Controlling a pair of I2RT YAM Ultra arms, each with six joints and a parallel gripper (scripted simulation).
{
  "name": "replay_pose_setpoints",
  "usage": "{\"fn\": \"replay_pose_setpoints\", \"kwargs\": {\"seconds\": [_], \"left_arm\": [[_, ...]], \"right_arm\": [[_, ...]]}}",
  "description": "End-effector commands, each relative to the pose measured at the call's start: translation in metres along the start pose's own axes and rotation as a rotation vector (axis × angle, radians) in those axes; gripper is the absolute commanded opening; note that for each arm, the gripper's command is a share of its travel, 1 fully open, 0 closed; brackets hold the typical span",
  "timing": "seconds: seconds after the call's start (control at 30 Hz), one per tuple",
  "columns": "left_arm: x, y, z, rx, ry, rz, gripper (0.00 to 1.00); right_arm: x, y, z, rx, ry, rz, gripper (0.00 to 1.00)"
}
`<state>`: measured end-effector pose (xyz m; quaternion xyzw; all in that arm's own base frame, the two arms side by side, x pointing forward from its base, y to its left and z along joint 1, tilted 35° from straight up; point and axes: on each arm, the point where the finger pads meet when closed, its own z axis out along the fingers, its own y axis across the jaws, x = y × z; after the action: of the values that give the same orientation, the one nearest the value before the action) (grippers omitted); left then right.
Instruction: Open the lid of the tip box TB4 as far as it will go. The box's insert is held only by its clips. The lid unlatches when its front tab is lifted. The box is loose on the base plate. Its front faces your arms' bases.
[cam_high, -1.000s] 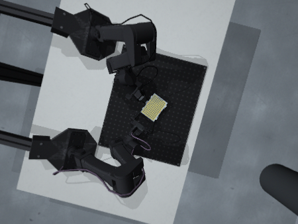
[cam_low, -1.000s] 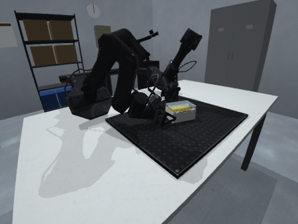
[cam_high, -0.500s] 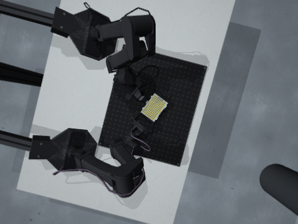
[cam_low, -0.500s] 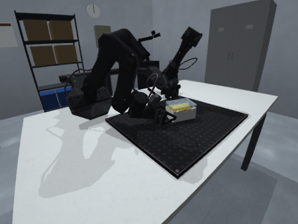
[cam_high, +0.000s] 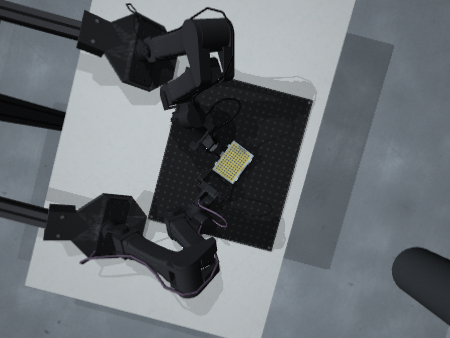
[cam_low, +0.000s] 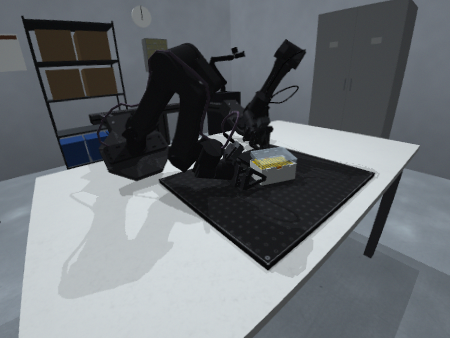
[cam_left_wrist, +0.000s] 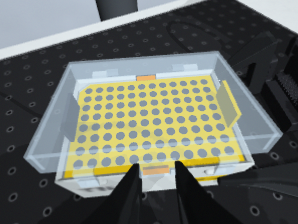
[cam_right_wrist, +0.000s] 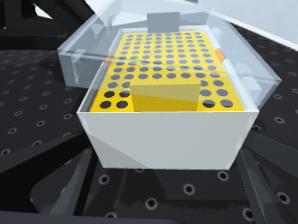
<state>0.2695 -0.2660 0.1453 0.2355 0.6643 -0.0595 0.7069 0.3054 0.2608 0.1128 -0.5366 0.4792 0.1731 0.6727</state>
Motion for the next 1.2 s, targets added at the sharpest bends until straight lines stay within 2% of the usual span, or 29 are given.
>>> {"fn": "replay_pose_setpoints", "kwargs": {"seconds": [0.0,0.13,0.37,0.47,0.97,1.03,1.17], "left_arm": [[-0.006,0.0,-0.004,-0.005,-0.006,-0.004,0.12],[-0.014,-0.001,-0.002,-0.008,0.028,-0.023,0.12],[-0.029,-0.004,-0.004,-0.01,0.185,-0.037,0.12],[-0.036,-0.002,-0.005,-0.015,0.195,-0.051,0.12],[-0.054,-0.004,-0.007,-0.012,0.497,-0.05,0.12],[-0.054,-0.004,-0.007,-0.012,0.497,-0.05,0.12],[-0.06,-0.002,-0.006,-0.022,0.611,-0.054,0.12]], "right_arm": [[0.002,0.001,0.003,-0.011,0.005,0.005,0.84],[0.002,0.001,0.003,-0.011,0.005,0.005,0.84],[0.002,0.001,0.003,-0.011,0.005,0.005,0.84],[0.002,0.001,0.003,-0.011,0.005,0.005,0.84],[0.002,0.001,0.003,-0.011,0.005,0.005,0.84],[0.002,0.001,0.003,-0.011,0.005,0.005,0.84],[0.002,0.001,0.003,-0.011,0.005,0.005,0.84]]}}
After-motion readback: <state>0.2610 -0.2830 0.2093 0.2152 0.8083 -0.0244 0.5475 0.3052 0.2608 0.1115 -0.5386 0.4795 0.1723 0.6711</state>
